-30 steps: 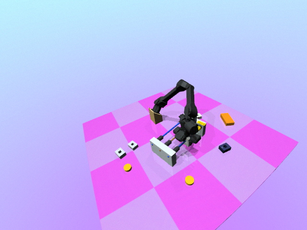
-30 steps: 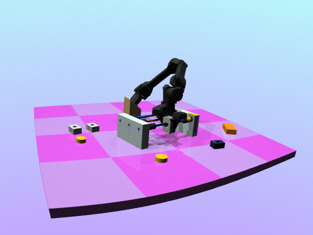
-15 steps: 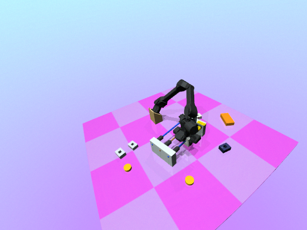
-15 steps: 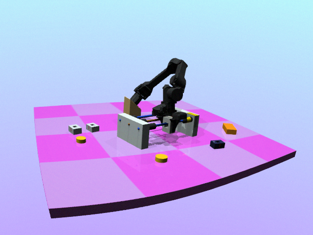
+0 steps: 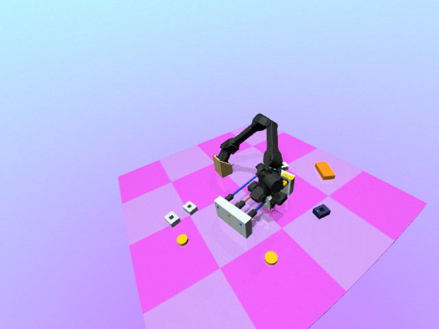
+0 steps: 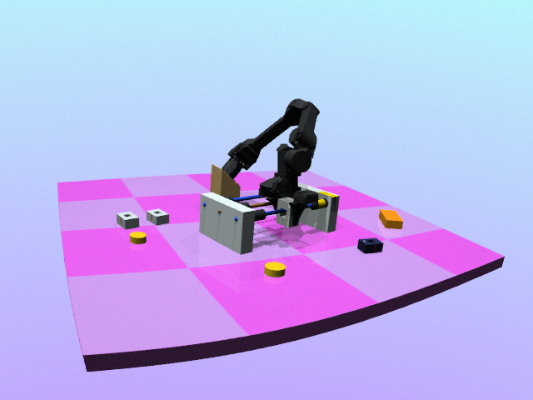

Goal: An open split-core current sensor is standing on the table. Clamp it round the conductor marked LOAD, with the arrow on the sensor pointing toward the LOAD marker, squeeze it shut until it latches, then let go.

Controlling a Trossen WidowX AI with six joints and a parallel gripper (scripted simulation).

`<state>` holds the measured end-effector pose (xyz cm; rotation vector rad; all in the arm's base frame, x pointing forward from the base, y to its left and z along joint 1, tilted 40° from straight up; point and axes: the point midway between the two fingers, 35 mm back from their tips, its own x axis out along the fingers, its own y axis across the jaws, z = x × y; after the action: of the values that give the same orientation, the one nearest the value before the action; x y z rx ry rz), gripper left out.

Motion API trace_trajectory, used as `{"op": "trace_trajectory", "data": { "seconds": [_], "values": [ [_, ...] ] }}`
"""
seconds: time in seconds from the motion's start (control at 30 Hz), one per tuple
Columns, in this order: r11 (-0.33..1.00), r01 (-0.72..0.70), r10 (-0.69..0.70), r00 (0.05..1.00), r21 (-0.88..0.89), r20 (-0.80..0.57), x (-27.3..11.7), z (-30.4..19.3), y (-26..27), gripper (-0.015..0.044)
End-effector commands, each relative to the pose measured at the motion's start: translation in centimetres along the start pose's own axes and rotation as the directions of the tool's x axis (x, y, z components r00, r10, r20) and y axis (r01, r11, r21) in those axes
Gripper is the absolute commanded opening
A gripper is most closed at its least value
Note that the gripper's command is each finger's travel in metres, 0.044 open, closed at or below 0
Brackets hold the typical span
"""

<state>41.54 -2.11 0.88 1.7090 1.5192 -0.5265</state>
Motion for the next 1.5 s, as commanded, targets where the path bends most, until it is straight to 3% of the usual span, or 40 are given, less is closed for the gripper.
{"op": "trace_trajectory", "data": {
  "seconds": [0.0, 0.17, 1.13, 1.47],
  "values": [
    [1.000, 0.000, 0.000, 1.000, 0.000, 0.000, 0.00, 0.00, 0.00, 0.0117],
    [0.999, -0.051, 0.051, 0.999, 0.001, 0.001, -0.21, 0.05, 0.06, 0.0000],
    [1.000, 0.005, -0.005, 1.000, -0.001, 0.001, 0.52, 0.04, -0.17, 0.0000],
    [1.000, 0.002, -0.002, 1.000, -0.006, 0.001, -0.01, -0.05, -0.02, 0.0263]
  ]
}}
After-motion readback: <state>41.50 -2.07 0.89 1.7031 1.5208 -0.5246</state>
